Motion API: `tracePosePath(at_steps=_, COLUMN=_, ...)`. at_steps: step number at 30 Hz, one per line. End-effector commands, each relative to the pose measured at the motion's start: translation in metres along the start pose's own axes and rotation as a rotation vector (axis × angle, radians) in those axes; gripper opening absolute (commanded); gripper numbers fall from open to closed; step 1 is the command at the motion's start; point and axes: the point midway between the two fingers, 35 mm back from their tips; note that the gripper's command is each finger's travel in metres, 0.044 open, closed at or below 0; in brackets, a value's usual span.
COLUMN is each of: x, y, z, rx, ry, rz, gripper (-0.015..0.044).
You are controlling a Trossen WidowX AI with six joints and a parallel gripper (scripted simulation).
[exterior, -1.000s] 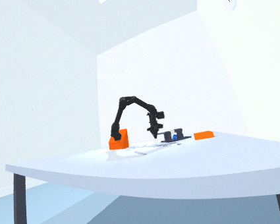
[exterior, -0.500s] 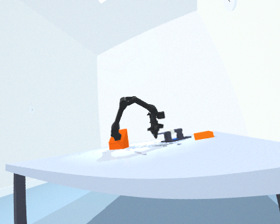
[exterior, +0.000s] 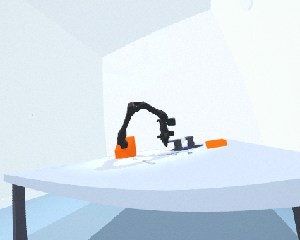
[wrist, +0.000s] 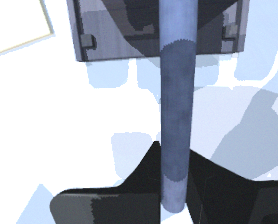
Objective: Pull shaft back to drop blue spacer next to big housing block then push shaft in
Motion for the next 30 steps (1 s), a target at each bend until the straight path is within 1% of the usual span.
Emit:
tracePosePath(at_steps=1, x=0.005, y=-0.002, z=0.0, rx=0.002, ry=0.003, rz=-0.01, gripper=0.0)
tracePosePath(at_steps=30, x=0.015, y=-0.003, z=0.0, rx=0.002, ry=0.003, rz=-0.01, gripper=0.0)
Point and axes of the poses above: the point midway between the two fingers, 35 mm back from their tips, its own y axis out along the fingers, its own z axis across the jaws, x = y × z, and after that the axes turned 3 degrees about y, right-handed
